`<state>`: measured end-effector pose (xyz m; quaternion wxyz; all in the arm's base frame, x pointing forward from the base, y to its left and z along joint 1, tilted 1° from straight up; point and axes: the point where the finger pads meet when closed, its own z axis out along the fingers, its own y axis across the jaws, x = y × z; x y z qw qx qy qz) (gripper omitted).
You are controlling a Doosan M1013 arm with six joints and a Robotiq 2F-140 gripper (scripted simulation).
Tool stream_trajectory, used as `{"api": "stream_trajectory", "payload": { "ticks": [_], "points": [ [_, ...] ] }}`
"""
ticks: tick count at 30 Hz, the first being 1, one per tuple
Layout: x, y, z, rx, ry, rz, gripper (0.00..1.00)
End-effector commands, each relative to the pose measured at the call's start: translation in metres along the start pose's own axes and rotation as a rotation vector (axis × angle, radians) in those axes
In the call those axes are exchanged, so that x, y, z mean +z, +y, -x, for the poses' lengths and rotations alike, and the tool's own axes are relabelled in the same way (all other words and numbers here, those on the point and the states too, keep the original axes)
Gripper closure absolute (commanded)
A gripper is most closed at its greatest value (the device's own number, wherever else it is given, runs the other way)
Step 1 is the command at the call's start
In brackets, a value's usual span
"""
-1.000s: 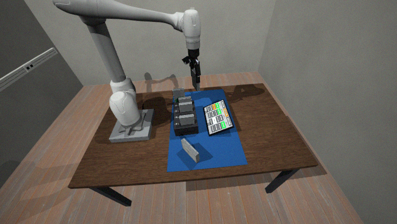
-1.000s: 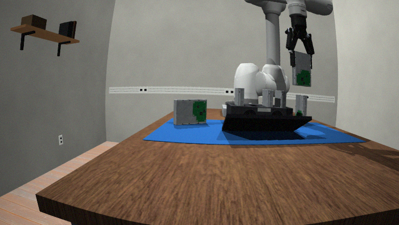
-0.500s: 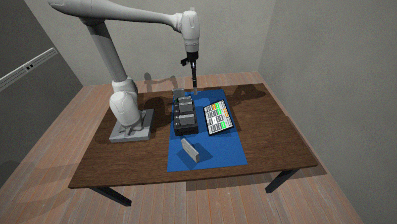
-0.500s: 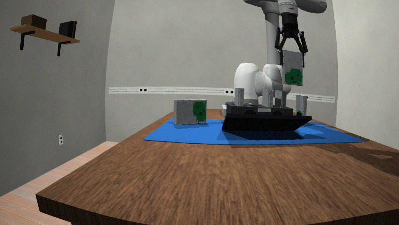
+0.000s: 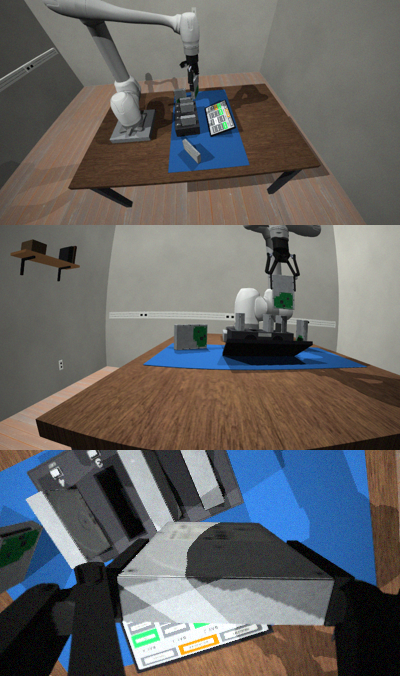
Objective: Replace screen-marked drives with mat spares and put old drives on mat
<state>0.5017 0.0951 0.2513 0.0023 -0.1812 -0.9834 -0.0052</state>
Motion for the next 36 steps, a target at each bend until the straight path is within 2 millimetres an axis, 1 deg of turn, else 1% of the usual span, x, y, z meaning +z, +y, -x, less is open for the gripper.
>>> {"api": "stream_trajectory", "payload": {
  "ticks": [1,2,4,19,21,36],
  "points": [
    [-0.001,-0.014,0.000,0.115,-0.002,-0.001,0.90],
    [-0.001,-0.018,0.000,0.141,-0.002,-0.001,0.90],
    [-0.001,-0.018,0.000,0.141,-0.002,-0.001,0.90],
    [0.001,-0.065,-0.003,0.518,-0.002,0.000,0.90],
    [0.001,-0.065,-0.003,0.518,-0.002,0.000,0.90],
    [0.002,-0.101,-0.010,0.823,-0.002,0.000,0.90]
  ]
}}
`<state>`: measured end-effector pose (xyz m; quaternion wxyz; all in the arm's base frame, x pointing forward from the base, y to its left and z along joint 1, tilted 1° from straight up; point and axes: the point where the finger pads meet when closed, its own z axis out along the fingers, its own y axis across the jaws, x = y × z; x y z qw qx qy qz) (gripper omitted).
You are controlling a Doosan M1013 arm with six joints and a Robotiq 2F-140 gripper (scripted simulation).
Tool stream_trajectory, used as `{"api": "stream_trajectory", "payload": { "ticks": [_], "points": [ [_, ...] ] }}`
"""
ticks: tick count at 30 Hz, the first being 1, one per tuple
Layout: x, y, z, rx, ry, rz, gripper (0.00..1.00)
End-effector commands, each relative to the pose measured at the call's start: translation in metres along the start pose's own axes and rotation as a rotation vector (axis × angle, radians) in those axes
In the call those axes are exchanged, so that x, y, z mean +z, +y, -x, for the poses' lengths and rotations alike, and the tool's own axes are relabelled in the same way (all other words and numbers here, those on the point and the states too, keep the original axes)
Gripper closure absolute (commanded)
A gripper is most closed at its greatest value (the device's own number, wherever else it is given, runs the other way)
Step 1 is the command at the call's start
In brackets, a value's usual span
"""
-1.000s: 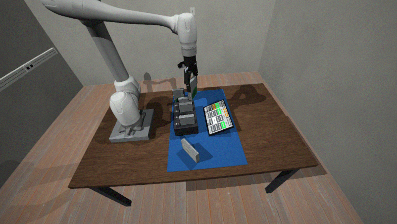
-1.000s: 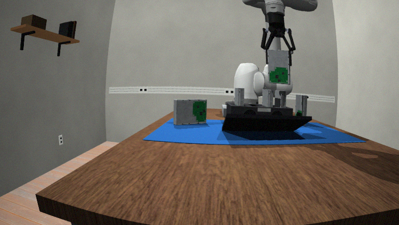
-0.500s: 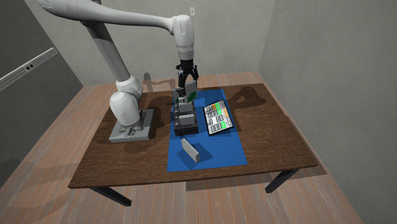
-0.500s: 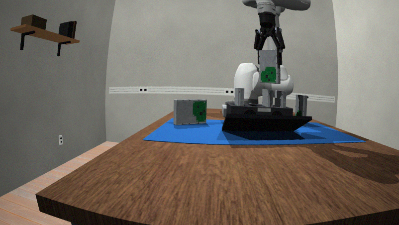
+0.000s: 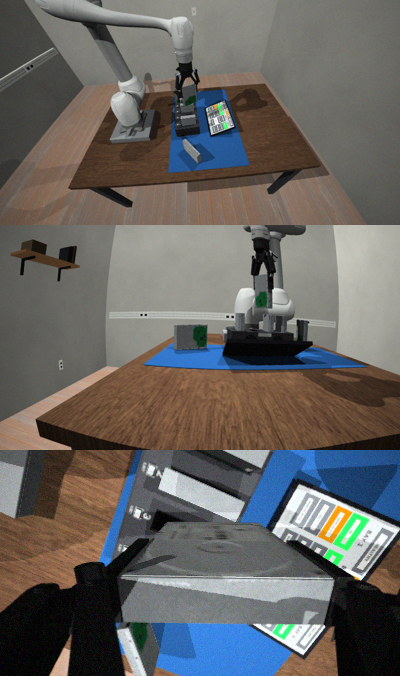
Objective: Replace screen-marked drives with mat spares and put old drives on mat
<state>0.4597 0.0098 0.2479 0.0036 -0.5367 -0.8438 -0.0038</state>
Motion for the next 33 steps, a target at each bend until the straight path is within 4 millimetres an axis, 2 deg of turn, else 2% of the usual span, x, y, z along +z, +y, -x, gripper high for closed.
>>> {"api": "stream_trajectory", "payload": {
  "ticks": [1,17,33],
  "points": [
    [0.000,-0.005,0.004,0.055,-0.001,0.001,0.90],
    [0.001,-0.026,0.016,0.262,-0.001,0.001,0.90],
    [0.002,-0.036,0.021,0.360,-0.001,0.001,0.90]
  ]
}}
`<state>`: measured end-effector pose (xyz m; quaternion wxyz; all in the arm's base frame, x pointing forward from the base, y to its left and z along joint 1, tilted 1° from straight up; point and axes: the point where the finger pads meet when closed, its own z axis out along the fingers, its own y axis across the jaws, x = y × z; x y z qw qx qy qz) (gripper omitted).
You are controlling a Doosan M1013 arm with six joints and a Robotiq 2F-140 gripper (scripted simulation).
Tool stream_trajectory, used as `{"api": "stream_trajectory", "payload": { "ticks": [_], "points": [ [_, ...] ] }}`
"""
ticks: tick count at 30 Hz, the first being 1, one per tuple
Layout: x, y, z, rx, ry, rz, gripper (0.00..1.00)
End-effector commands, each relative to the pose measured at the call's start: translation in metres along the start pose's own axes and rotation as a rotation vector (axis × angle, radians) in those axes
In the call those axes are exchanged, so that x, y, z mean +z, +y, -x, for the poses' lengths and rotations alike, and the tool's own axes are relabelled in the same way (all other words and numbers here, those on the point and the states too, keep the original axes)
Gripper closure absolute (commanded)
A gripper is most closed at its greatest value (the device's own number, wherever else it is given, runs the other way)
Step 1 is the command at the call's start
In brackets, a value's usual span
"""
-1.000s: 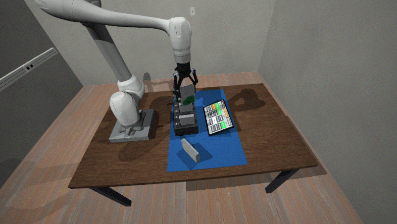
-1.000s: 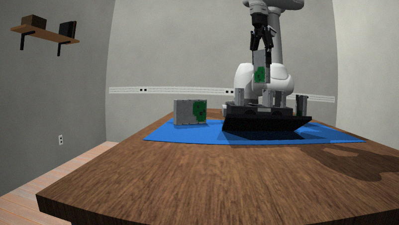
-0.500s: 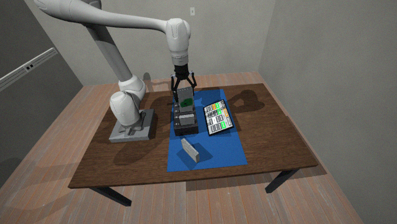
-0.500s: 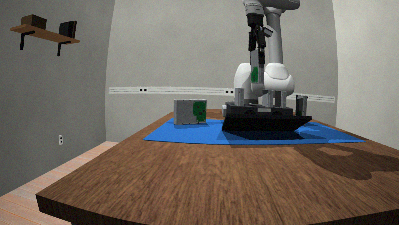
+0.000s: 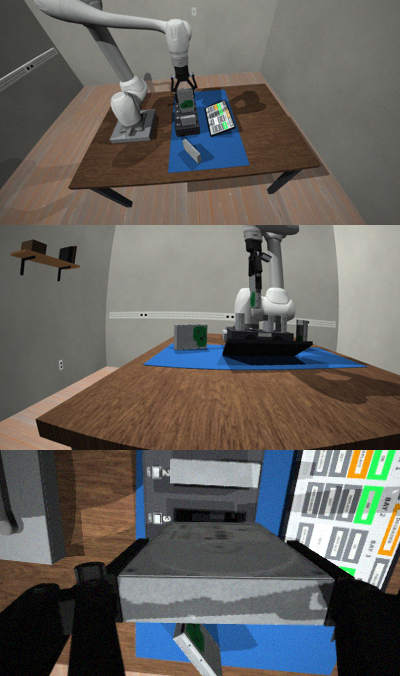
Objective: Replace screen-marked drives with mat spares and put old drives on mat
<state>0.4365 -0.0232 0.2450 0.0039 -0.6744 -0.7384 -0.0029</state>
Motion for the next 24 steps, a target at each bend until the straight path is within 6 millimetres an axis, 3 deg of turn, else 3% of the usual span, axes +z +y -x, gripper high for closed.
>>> {"api": "stream_trajectory", "payload": {
  "ticks": [1,24],
  "points": [
    [-0.0004,-0.0009,0.0013,0.017,0.000,0.001,0.90],
    [-0.0002,-0.0028,0.0033,0.040,0.000,0.001,0.90]
  ]
}}
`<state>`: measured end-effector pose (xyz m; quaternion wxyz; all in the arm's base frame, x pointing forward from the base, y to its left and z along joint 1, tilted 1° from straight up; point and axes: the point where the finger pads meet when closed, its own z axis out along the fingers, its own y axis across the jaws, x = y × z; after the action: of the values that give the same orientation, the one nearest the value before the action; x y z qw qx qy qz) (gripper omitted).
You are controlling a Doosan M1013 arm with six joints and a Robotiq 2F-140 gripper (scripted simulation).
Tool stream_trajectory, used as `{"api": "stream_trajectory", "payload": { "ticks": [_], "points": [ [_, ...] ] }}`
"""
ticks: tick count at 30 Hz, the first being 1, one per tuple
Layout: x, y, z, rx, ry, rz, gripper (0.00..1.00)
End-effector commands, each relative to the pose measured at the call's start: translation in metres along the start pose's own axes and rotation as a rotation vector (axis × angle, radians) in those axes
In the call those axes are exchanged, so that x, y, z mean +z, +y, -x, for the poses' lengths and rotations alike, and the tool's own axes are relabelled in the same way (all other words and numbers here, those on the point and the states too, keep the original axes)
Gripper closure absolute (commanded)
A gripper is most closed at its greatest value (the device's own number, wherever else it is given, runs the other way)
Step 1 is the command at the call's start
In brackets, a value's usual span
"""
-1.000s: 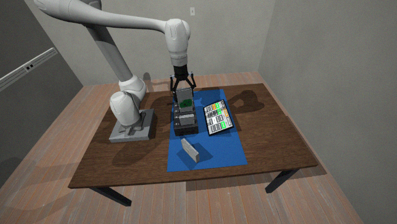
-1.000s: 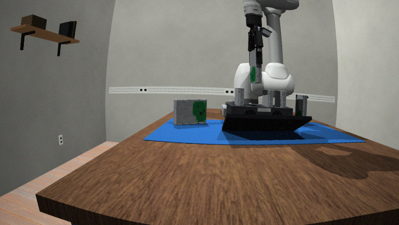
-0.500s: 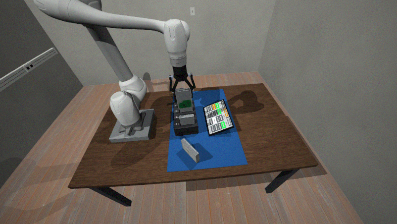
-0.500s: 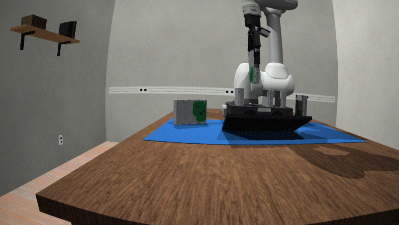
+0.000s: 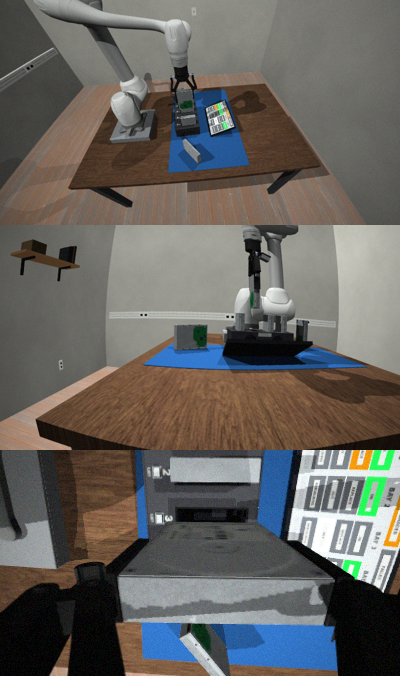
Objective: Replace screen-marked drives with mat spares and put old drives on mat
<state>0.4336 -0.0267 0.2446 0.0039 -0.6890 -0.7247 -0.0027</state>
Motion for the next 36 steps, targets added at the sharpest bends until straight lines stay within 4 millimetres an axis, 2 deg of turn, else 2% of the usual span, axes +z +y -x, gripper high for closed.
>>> {"api": "stream_trajectory", "payload": {
  "ticks": [1,17,36],
  "points": [
    [-0.001,0.000,0.000,0.000,0.000,0.001,0.90],
    [0.003,0.000,0.000,0.000,0.000,0.001,0.90],
    [0.024,0.001,0.000,0.001,0.000,0.001,0.90]
  ]
}}
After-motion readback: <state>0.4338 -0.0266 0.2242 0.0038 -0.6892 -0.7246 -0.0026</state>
